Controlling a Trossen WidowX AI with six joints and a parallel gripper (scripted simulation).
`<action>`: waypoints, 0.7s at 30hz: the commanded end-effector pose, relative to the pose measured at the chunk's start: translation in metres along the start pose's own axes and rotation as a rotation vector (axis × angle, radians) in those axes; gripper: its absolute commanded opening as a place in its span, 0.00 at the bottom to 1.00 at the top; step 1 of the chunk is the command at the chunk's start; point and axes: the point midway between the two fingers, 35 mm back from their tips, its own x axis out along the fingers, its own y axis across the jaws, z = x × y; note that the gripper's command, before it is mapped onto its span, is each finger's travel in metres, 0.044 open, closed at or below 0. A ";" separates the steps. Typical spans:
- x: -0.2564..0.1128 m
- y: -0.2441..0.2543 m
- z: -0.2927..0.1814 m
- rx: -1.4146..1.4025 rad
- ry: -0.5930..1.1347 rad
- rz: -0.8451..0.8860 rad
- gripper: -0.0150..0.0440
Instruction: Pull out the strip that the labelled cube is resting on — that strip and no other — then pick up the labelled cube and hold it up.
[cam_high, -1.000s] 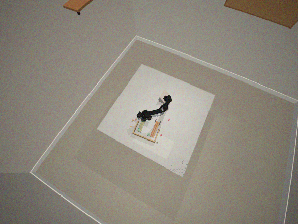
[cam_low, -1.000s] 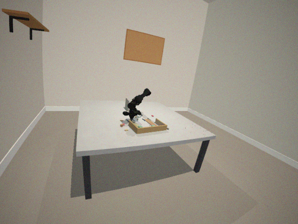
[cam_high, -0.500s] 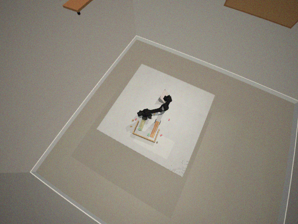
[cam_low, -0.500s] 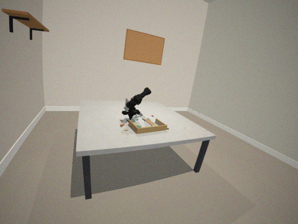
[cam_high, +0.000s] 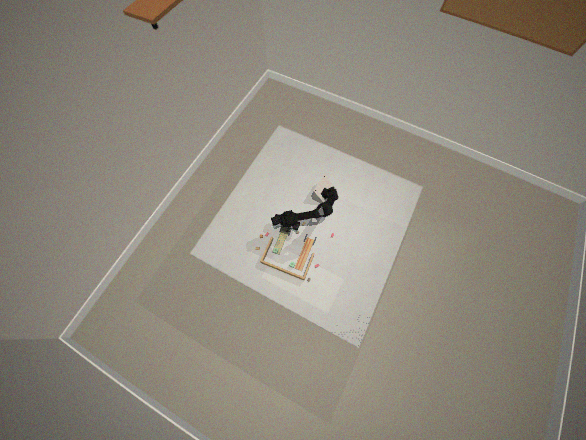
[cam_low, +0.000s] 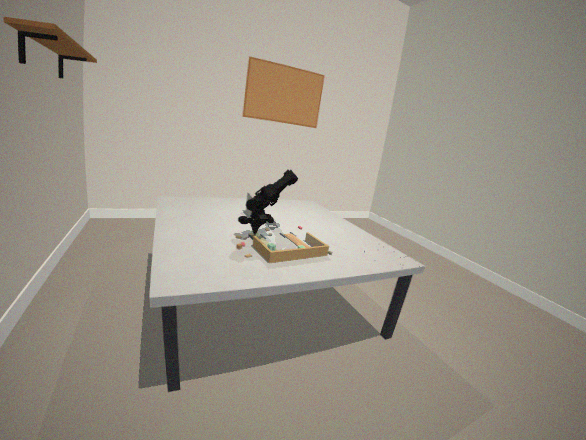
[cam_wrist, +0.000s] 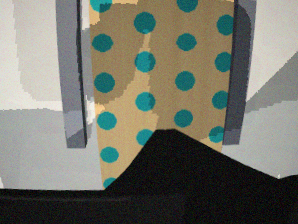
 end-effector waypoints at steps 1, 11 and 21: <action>0.007 0.002 -0.013 0.006 0.027 0.007 0.25; 0.007 0.002 -0.027 0.006 0.027 0.006 0.25; 0.006 0.002 -0.043 0.007 0.028 0.006 0.25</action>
